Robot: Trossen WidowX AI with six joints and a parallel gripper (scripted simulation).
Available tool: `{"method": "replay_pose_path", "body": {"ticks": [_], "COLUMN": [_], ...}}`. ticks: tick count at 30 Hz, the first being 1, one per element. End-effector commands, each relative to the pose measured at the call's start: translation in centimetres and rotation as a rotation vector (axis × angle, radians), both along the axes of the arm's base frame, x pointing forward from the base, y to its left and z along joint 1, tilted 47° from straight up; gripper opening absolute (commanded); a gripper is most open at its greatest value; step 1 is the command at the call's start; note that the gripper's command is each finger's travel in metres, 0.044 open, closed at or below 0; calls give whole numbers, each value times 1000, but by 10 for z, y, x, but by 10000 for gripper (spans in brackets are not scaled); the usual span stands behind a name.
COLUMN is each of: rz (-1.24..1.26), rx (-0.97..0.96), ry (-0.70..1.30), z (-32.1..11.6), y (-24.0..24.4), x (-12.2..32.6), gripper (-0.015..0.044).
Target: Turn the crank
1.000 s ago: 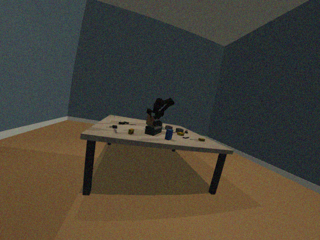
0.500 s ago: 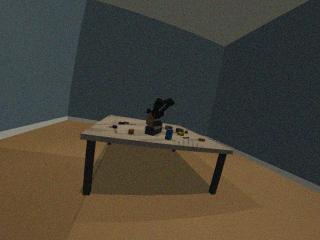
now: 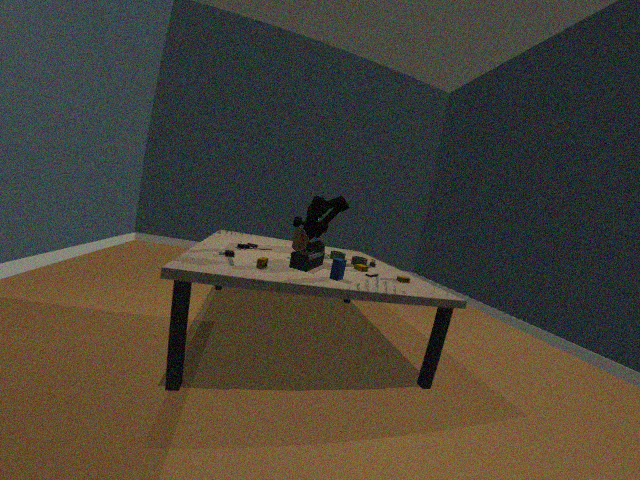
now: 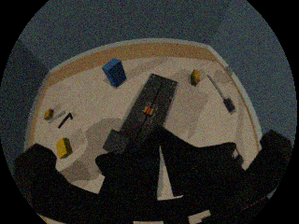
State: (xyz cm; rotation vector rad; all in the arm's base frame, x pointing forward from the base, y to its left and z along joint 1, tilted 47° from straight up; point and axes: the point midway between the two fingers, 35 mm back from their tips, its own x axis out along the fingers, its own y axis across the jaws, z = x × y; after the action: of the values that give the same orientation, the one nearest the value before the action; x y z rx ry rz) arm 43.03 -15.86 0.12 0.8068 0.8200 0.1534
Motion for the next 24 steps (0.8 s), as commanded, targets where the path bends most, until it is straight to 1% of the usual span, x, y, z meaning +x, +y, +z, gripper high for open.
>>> {"method": "replay_pose_path", "body": {"ticks": [1,2,19,20,24], "rz": [0,0,0,0,0], "rx": [0,0,0,0,0], "ry": [0,0,0,0,0], "z": [0,0,0,0,0], "y": [0,0,0,0,0], "x": [0,0,0,0,0], "gripper": [0,0,440,440,335]}}
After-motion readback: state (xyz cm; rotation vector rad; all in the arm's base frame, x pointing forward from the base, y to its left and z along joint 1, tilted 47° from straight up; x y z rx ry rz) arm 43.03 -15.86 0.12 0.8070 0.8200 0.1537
